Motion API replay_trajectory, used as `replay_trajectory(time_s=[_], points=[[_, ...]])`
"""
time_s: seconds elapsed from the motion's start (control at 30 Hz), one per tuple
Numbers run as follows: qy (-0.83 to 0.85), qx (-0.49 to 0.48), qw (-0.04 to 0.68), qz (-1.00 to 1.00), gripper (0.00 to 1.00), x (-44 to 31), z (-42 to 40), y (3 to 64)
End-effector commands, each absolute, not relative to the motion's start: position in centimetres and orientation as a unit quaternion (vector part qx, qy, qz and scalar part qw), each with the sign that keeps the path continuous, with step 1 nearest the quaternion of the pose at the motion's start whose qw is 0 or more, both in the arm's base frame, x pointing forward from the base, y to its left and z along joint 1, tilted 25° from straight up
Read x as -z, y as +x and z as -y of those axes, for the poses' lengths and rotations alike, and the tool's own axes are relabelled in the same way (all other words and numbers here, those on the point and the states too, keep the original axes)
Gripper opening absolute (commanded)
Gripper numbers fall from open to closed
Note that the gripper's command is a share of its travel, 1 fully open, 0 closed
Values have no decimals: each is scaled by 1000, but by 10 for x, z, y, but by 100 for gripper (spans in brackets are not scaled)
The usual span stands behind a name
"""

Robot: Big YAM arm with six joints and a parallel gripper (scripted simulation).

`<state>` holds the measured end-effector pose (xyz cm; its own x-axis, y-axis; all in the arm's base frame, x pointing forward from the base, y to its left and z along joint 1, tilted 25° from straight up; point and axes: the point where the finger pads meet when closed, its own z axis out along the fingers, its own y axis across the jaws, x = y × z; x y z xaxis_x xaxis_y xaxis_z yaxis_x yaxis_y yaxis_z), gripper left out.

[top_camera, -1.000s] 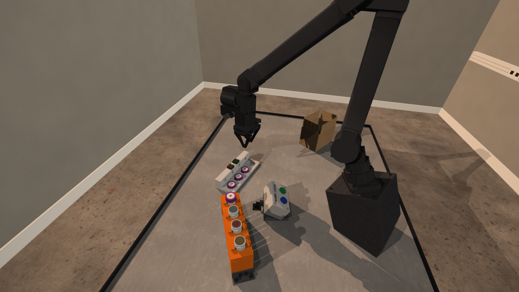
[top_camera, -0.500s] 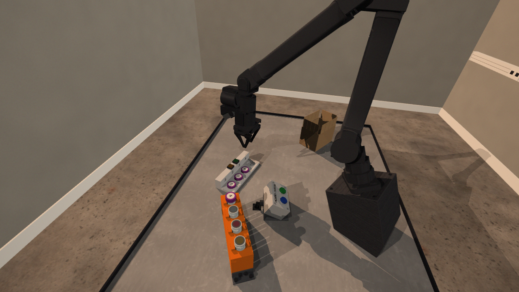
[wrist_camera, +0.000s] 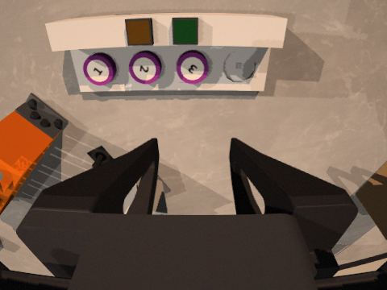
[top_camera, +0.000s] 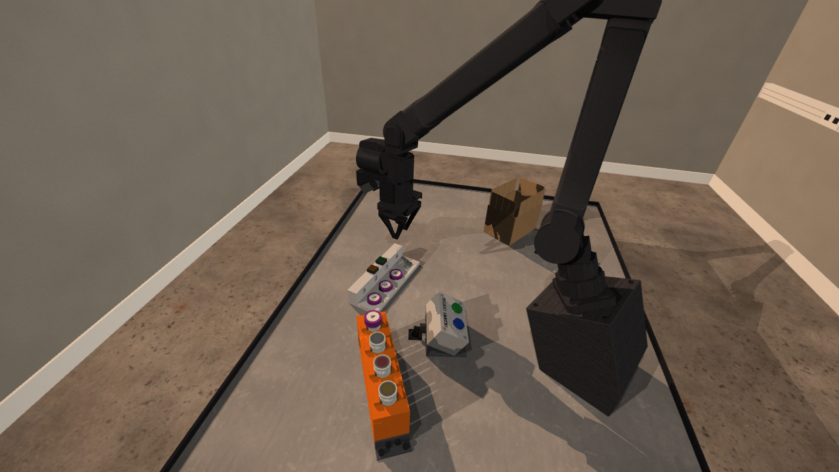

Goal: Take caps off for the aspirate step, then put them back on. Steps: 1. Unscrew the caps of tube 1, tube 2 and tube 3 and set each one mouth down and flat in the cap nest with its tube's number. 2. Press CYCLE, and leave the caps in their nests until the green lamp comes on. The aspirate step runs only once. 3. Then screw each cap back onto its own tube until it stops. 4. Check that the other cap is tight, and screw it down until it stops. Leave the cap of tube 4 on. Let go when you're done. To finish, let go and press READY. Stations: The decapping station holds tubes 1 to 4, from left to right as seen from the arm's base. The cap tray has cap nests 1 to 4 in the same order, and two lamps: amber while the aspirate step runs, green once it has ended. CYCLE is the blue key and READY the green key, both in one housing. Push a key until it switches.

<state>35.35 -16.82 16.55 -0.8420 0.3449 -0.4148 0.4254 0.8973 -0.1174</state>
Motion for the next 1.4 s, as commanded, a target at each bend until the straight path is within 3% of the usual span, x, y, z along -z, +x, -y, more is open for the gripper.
replay_trajectory(time_s=[0.0,0.17,0.2,0.4,1.37], points=[[203,104,207,-951,47,-177,170,361],[203,104,207,-951,47,-177,170,361],[153,115,204,-960,0,-168,158,353],[-23,147,180,-972,0,-137,126,330],[-14,142,168,-975,0,-6,-4,230]])
